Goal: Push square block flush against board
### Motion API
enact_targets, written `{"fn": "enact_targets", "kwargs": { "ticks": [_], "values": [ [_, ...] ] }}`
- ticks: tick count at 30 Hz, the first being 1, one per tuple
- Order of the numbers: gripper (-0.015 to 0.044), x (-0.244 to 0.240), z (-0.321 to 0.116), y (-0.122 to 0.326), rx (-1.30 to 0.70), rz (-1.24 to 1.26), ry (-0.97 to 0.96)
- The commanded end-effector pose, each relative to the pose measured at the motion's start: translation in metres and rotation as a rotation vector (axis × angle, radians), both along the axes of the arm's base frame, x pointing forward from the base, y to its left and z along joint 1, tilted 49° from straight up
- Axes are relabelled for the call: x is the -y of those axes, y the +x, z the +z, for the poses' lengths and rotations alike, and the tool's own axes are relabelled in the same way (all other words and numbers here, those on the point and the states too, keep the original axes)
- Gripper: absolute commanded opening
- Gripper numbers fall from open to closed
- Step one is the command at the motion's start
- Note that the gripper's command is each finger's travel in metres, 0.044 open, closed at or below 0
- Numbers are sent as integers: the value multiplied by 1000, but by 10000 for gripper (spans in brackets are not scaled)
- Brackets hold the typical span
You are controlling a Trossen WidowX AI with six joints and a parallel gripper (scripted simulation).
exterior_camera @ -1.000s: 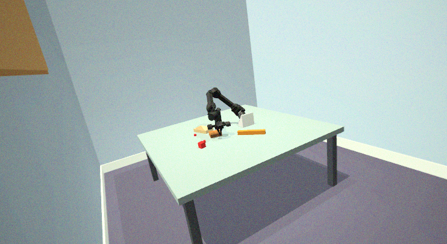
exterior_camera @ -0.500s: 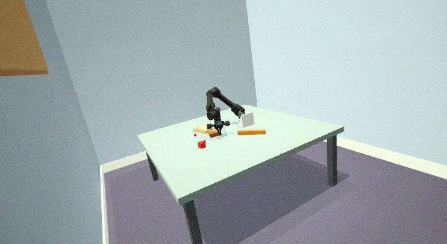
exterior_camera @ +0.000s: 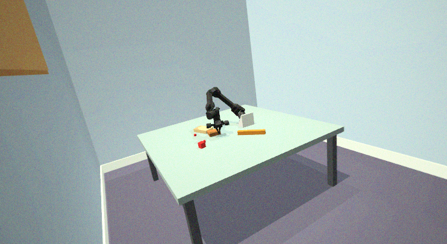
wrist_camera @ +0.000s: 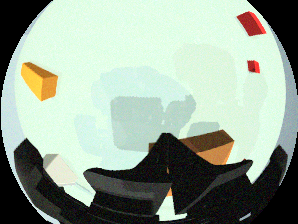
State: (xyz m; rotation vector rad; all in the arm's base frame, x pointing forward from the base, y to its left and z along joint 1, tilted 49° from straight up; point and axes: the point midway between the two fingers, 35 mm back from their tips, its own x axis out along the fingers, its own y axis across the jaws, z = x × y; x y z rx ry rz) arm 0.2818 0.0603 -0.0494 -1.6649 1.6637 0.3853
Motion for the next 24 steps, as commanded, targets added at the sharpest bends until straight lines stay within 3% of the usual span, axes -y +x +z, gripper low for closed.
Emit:
{"fn": "enact_targets", "kwargs": {
  "ticks": [1, 24],
  "values": [
    [0, 9, 4, -2, -7, -6, -11],
    [0, -1, -7, 6, -6, -6, -11]
  ]
}}
